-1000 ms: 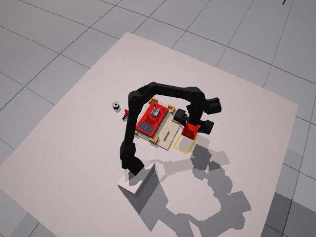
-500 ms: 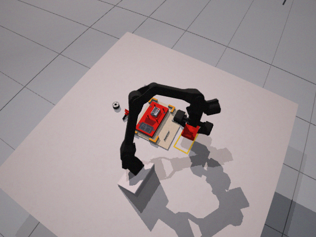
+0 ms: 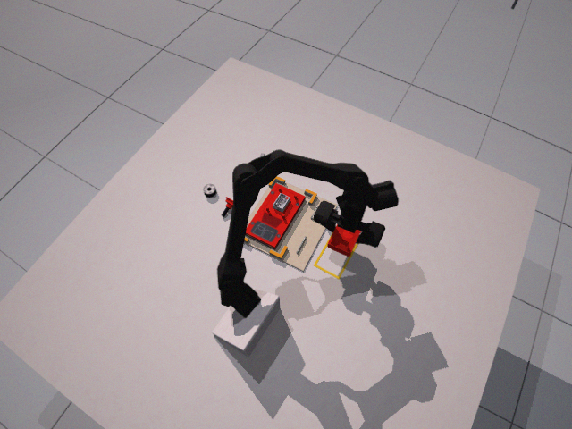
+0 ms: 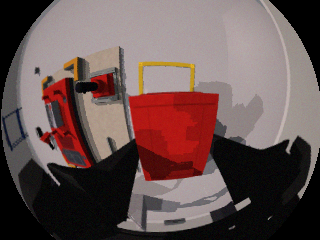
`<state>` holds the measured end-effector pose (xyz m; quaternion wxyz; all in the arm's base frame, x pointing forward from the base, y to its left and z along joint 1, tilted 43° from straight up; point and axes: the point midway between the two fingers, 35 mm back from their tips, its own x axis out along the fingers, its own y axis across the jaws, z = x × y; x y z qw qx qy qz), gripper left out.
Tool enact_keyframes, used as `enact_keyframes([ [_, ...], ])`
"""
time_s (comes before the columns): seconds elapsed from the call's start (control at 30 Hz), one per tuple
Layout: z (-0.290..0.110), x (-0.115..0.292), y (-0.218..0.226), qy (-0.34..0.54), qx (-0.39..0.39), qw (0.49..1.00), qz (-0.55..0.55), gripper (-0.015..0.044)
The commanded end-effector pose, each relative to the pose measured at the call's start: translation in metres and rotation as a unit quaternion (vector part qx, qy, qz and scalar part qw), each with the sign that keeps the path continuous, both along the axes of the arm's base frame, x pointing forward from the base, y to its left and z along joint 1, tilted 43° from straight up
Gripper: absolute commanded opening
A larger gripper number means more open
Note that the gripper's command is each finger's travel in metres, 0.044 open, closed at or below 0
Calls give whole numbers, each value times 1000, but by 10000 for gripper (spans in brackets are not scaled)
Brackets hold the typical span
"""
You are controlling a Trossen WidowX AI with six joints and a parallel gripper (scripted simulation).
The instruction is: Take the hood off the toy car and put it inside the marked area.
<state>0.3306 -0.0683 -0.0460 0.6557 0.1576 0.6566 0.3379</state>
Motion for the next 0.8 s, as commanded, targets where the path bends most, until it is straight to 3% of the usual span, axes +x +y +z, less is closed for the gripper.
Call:
enact_keyframes([
  [0.0,-4,-2,4,4,3,1000,-4,0],
  [0.77,-16,-5,16,4,4,1000,-3,0],
])
